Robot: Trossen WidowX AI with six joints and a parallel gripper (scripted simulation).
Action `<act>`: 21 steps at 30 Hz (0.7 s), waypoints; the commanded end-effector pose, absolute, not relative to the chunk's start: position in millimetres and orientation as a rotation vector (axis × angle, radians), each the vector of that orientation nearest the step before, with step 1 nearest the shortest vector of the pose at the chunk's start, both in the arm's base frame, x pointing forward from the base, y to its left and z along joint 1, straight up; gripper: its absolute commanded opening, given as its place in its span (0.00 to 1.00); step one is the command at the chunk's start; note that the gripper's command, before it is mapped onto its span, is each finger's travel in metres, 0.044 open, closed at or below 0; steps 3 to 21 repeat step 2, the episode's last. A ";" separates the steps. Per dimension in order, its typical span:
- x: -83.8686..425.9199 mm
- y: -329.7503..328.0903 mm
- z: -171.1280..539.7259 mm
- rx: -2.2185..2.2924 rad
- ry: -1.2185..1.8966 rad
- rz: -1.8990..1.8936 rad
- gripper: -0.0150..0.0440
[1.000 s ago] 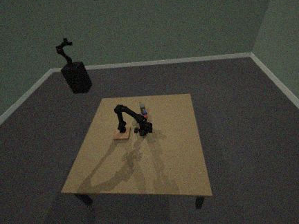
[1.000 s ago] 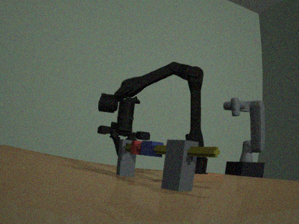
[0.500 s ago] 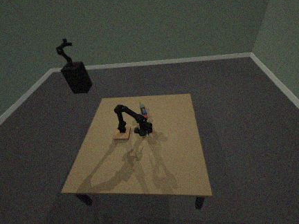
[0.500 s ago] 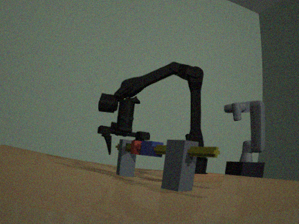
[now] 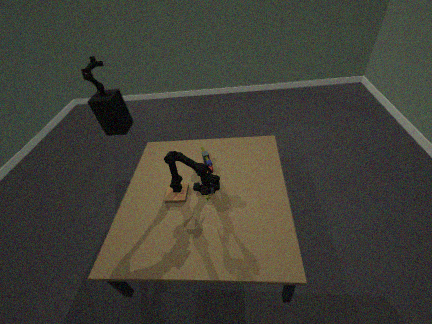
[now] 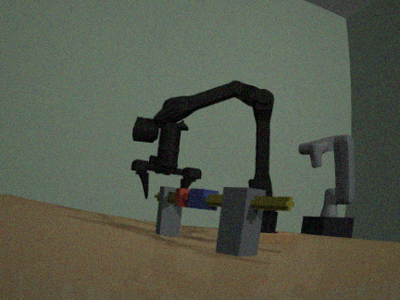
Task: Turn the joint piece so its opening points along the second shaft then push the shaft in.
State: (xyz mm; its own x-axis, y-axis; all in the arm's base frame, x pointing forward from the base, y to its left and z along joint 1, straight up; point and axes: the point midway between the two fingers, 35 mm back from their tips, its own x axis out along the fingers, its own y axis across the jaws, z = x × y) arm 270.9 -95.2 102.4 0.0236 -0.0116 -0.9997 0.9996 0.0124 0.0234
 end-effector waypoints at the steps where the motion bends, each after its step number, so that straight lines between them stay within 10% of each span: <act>1: 270.4 -94.9 111.7 1.203 1.189 -1.183 1.00; 21: 270.2 -94.8 118.9 1.203 1.189 -1.184 1.00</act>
